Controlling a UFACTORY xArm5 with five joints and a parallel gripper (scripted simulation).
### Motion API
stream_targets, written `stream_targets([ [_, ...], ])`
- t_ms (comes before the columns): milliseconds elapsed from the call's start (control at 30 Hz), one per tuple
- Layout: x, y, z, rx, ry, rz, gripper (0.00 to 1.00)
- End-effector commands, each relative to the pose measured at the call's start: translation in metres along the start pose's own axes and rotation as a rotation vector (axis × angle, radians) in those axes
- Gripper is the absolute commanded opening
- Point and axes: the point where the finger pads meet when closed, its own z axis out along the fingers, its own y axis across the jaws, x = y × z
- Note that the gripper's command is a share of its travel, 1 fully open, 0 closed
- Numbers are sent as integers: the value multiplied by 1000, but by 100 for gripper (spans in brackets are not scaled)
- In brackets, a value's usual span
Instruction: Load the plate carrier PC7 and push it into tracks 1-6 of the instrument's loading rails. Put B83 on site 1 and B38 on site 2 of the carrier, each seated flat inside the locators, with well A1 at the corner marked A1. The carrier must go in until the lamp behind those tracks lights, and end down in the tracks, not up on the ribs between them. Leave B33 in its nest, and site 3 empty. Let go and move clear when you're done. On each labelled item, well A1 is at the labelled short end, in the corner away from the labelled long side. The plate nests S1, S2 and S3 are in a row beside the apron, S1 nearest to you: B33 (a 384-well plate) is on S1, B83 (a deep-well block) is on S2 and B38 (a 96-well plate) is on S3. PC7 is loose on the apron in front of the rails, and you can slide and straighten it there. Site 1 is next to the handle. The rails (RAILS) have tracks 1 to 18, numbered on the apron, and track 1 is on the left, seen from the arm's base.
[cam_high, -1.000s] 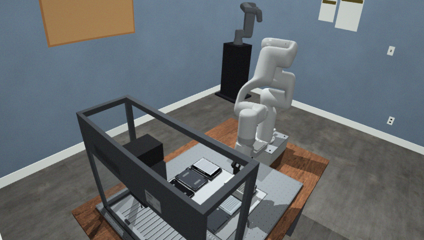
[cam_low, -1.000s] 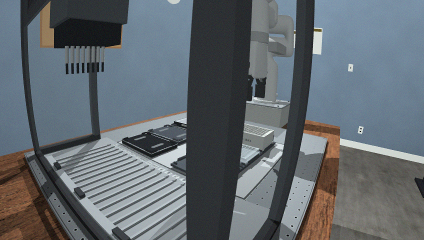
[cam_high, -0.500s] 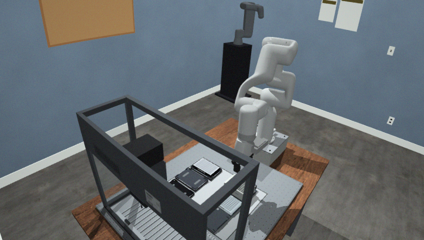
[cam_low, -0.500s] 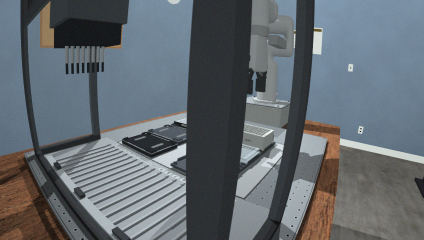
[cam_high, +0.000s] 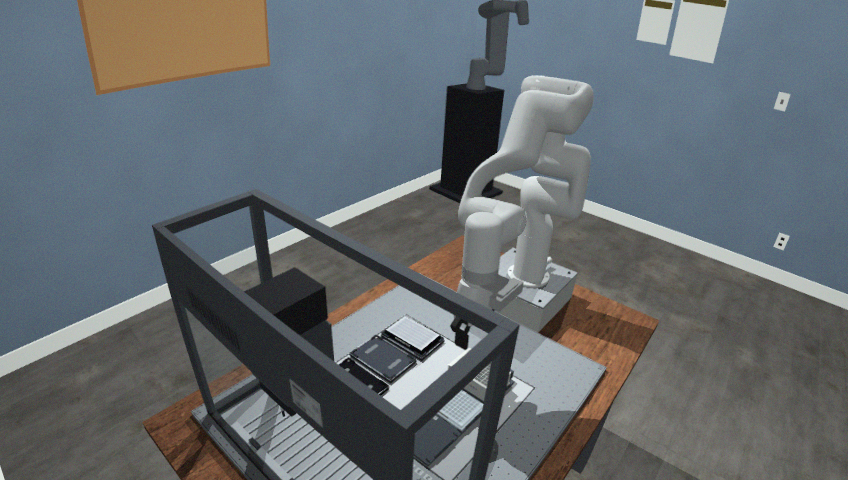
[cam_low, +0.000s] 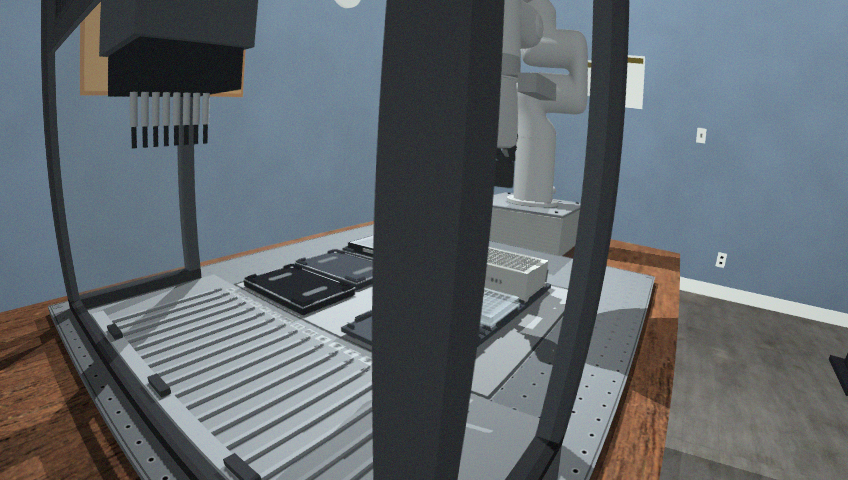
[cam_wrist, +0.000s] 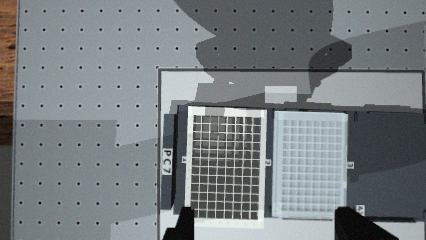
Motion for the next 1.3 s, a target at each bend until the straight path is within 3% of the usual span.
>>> stream_targets([
  [0, -11, 13, 3, -10, -26, -2, 100],
  [767, -86, 83, 29, -10, -26, -2, 100],
  [1267, -86, 83, 29, -10, -26, -2, 100],
])
